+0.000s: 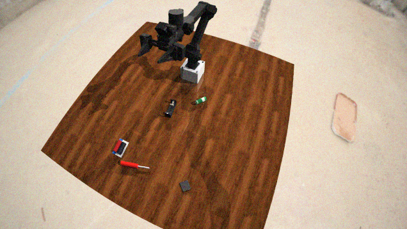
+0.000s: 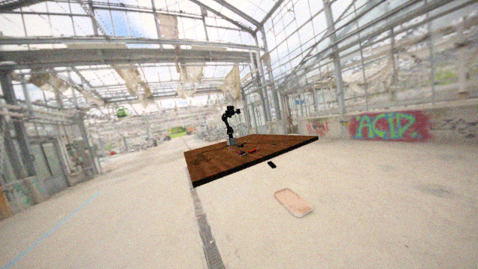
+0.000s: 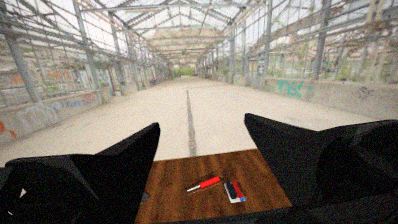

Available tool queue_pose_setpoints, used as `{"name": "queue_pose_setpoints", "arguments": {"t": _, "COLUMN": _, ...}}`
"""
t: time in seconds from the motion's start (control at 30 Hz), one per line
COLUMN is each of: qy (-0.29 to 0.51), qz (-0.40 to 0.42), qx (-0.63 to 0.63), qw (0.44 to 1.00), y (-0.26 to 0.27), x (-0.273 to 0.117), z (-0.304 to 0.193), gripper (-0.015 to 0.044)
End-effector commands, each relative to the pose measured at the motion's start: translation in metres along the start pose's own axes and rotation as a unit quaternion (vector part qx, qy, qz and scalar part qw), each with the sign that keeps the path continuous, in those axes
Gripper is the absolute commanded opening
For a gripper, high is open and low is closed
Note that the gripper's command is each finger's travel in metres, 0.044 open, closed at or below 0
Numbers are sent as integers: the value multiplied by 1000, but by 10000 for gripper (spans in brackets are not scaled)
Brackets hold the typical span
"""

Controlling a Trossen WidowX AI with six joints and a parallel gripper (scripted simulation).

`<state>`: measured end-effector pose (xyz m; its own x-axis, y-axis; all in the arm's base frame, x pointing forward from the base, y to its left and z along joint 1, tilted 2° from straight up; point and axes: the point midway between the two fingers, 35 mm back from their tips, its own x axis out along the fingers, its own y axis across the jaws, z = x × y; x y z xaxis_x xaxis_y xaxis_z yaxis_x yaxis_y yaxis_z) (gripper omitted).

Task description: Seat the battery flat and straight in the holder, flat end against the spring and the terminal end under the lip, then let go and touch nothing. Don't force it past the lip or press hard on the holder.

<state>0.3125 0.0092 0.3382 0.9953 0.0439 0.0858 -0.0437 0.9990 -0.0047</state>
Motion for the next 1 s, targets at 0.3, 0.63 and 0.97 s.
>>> {"name": "queue_pose_setpoints", "arguments": {"t": 0.3, "qy": 350, "qz": 49, "qx": 222, "qw": 909, "y": 95, "x": -7, "z": -171, "gripper": 240}}
{"name": "queue_pose_setpoints", "arguments": {"t": 0.63, "qy": 665, "qz": -135, "qx": 254, "qw": 689, "y": 145, "x": -139, "z": -308, "gripper": 240}}
{"name": "queue_pose_setpoints", "arguments": {"t": 0.97, "qy": 709, "qz": -220, "qx": 221, "qw": 633, "y": 140, "x": -183, "z": -327, "gripper": 240}}
